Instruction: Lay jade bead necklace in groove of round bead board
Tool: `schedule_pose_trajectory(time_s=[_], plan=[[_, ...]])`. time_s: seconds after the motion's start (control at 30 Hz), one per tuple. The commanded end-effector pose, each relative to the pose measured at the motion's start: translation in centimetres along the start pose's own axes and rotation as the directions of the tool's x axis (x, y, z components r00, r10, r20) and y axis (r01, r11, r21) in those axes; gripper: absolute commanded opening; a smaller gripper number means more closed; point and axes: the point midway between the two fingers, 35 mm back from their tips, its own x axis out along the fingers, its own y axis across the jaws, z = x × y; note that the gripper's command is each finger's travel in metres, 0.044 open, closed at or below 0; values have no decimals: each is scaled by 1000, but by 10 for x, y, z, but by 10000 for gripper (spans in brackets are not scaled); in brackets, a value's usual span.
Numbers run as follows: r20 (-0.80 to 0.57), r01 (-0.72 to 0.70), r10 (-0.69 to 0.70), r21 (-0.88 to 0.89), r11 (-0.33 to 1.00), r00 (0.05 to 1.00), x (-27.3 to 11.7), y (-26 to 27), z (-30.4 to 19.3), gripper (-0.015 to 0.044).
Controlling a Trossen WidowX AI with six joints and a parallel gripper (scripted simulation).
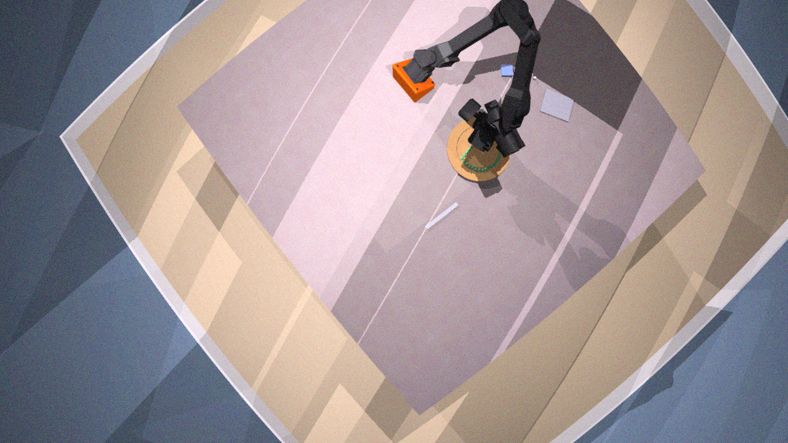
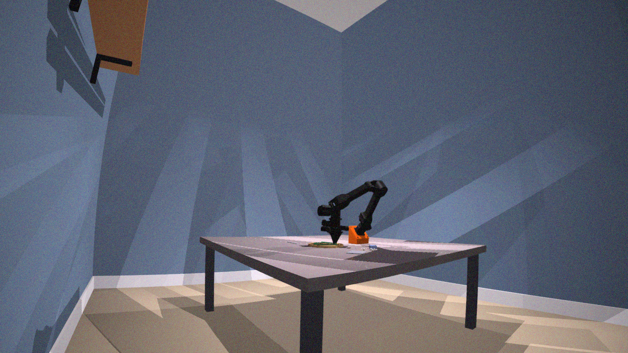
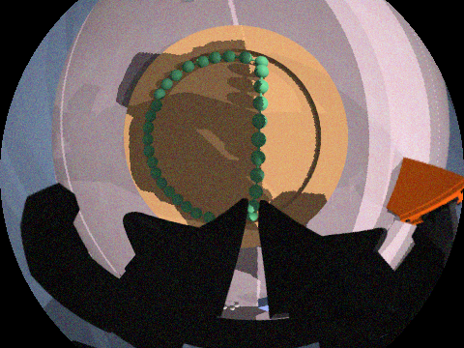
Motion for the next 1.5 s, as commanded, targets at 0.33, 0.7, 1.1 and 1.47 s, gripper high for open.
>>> schedule_pose_trajectory(time_s=[0.33,0.7,1.1,1.47], plan=[[-4,2,-2,8,1000,1000,-6,-11,-7,0],[-4,2,-2,8,1000,1000,2,-12,-7,0],[0,-2,2,-1,1000,1000,-1,-10,-7,289],[-4,2,-2,8,1000,1000,-6,-11,-7,440]])
